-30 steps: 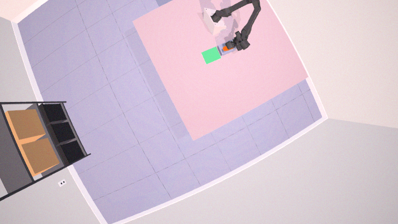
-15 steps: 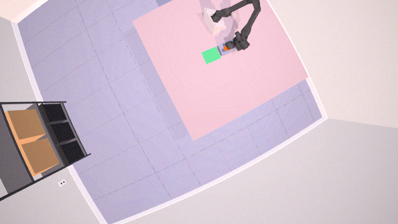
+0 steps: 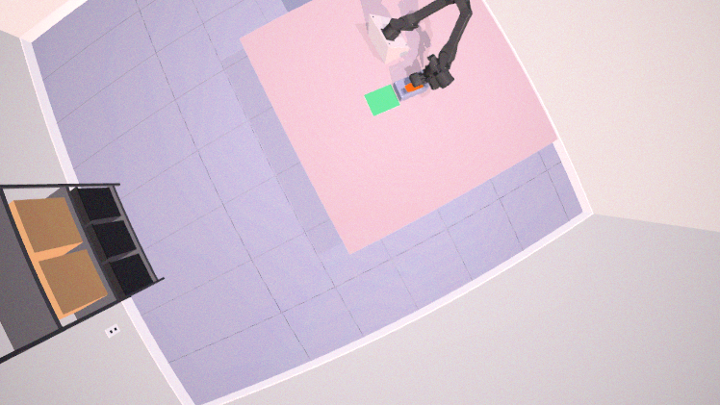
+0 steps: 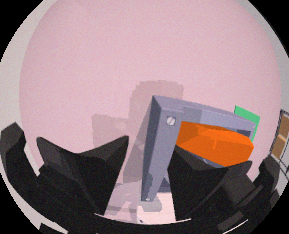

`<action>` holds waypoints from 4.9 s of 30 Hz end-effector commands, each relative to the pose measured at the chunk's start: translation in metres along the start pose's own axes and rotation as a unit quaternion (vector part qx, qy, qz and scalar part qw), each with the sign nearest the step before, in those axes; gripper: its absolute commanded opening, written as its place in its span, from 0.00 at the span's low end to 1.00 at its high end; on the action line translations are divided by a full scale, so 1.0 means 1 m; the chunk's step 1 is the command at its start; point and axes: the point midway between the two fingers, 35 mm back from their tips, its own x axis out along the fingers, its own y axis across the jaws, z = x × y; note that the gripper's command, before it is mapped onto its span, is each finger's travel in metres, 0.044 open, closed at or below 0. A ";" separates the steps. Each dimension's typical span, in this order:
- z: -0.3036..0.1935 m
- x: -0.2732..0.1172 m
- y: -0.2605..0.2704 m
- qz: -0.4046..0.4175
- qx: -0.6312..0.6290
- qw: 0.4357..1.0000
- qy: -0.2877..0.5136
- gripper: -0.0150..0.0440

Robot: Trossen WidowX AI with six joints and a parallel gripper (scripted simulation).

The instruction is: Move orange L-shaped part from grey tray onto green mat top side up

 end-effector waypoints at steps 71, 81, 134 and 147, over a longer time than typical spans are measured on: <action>0.012 -0.096 -0.087 -0.006 -0.709 0.706 0.001 0.73; 0.012 -0.065 -0.087 -0.005 -0.709 0.706 0.001 0.73; 0.014 -0.020 -0.087 -0.008 -0.712 0.702 0.000 0.38; 0.014 -0.027 -0.087 -0.007 -0.711 0.703 0.000 0.25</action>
